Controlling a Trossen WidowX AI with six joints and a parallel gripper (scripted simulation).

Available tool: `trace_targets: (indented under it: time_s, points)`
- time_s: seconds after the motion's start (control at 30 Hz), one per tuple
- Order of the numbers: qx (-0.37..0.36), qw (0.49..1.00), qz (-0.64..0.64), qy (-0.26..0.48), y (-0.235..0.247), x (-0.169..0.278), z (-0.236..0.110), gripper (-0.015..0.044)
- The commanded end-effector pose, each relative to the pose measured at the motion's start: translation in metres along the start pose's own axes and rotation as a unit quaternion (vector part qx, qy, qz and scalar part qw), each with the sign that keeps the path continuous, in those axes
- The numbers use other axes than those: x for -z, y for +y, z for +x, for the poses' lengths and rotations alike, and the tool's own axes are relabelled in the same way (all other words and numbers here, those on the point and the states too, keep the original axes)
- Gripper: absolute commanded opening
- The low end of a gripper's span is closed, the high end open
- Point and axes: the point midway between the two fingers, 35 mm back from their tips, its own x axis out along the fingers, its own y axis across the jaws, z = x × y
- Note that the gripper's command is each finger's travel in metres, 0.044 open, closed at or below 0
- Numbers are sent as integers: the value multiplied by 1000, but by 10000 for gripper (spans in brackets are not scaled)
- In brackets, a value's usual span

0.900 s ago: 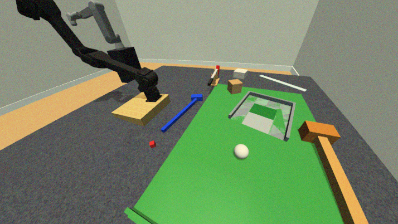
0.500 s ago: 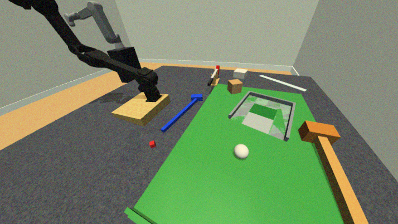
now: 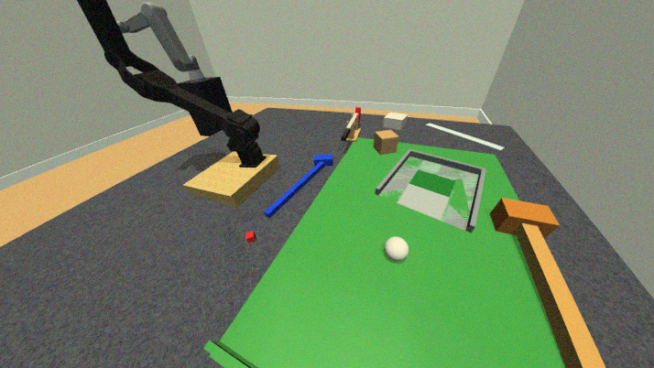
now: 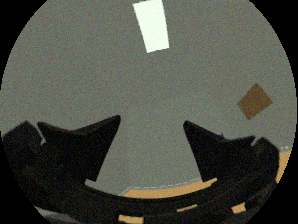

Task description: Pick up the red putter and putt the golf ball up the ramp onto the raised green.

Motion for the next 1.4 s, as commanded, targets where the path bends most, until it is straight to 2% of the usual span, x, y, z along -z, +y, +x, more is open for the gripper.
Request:
trace_targets:
  time_s: [0.0,0.37,0.67,1.0,1.37]
  points:
    - [-71,997,-35,-23,69,-5,7,440]
    - [-189,979,-55,-46,184,-1,2,440]
    - [-334,936,-73,-79,305,2,-34,440]
    - [-503,853,-78,-118,427,7,-114,440]
    - [-678,720,-92,-119,527,36,-235,440]
